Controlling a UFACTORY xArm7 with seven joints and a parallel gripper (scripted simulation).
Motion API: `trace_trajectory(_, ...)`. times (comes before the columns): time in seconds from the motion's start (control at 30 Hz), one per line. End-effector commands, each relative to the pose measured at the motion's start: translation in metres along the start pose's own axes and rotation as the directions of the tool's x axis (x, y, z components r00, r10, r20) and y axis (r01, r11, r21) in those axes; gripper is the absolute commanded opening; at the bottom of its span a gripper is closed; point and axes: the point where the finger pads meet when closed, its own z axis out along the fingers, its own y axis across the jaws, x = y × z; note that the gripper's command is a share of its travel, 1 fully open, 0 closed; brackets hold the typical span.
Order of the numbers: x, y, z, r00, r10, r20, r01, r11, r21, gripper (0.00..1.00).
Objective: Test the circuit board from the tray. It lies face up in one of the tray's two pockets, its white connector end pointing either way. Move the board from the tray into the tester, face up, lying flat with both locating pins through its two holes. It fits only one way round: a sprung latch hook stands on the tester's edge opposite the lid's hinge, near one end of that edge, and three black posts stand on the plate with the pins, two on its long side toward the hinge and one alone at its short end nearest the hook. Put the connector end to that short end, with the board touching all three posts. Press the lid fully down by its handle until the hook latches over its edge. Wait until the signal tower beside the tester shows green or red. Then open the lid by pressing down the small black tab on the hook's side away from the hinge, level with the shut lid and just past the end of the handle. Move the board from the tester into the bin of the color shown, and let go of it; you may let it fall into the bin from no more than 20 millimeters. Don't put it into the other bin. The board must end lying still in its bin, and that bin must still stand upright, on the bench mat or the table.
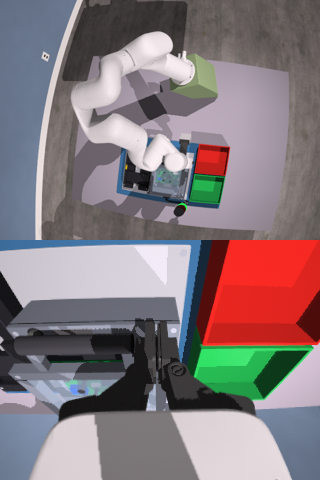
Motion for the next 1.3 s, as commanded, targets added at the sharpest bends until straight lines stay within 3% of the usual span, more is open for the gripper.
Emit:
trace_trajectory(0.0,-0.003,0.001,-0.004,1.0,0.001,0.006,-0.001,1.0,-0.002,0.0)
trace_trajectory(0.13,-0.003,0.001,-0.021,1.0,0.001,0.006,-0.001,1.0,-0.002,0.0)
trace_trajectory(0.2,-0.003,0.001,-0.021,1.0,0.001,0.006,-0.001,1.0,-0.002,0.0)
trace_trajectory(0.37,-0.003,0.001,-0.05,1.0,0.001,0.006,-0.001,1.0,-0.002,0.0)
trace_trajectory(0.47,-0.002,0.001,-0.06,1.0,0.001,0.006,-0.001,1.0,-0.002,0.0)
trace_trajectory(1.27,-0.002,0.001,-0.062,0.999,-0.04,0.006,0.04,0.999,-0.002,0.0)
